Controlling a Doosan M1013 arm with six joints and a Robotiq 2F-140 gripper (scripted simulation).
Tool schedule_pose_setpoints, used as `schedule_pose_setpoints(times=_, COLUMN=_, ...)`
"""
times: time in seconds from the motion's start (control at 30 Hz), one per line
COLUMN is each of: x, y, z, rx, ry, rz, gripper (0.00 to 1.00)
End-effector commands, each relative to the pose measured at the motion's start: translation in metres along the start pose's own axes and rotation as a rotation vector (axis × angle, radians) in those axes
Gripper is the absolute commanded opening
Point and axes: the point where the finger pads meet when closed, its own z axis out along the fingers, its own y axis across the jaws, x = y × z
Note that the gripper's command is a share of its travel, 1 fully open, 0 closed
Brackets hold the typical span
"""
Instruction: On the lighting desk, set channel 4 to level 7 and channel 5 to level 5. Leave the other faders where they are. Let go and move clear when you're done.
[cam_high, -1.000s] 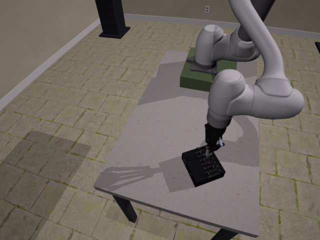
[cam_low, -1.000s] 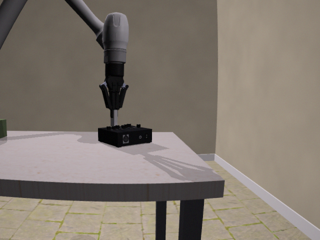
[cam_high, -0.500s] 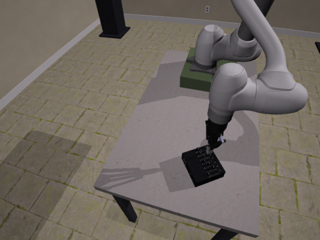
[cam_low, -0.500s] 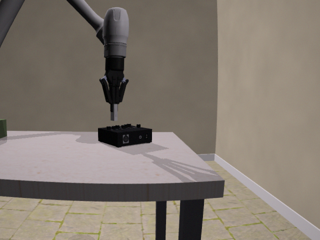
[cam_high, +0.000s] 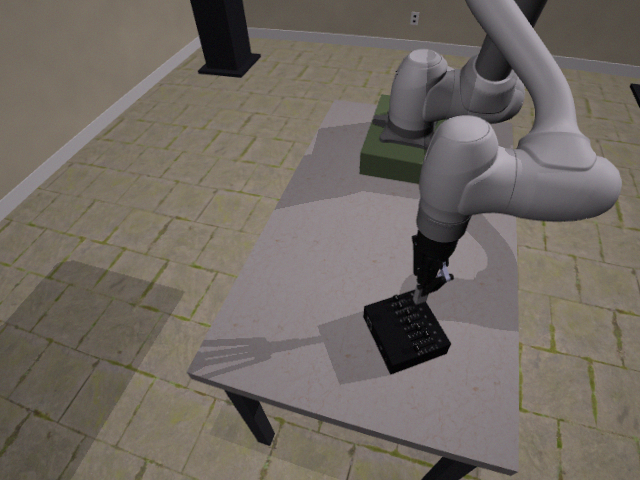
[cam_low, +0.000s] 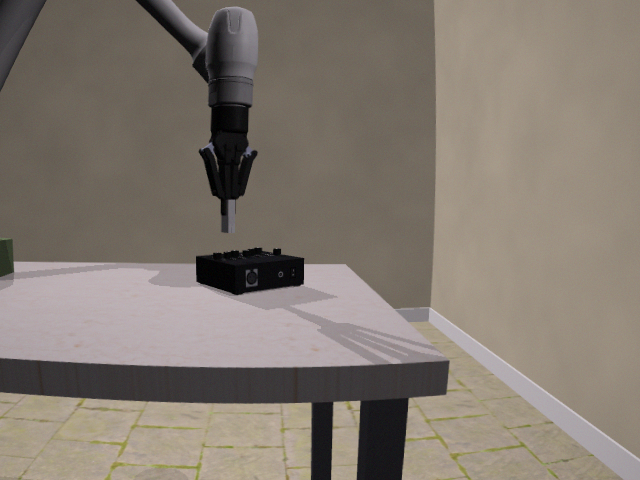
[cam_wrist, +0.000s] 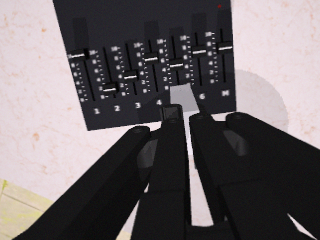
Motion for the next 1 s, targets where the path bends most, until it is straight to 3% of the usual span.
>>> schedule_pose_setpoints(times=0.0, x=0.000, y=0.000, z=0.000, rx=0.000, ry=0.000, rz=0.000, gripper=0.10)
schedule_pose_setpoints(times=0.13, x=0.000, y=0.000, z=0.000, rx=0.000, ry=0.000, rz=0.000, gripper=0.10)
schedule_pose_setpoints(times=0.17, x=0.000, y=0.000, z=0.000, rx=0.000, ry=0.000, rz=0.000, gripper=1.00)
schedule_pose_setpoints(times=0.47, x=0.000, y=0.000, z=-0.008, rx=0.000, ry=0.000, rz=0.000, gripper=1.00)
schedule_pose_setpoints(times=0.97, x=0.000, y=0.000, z=-0.054, rx=0.000, ry=0.000, rz=0.000, gripper=1.00)
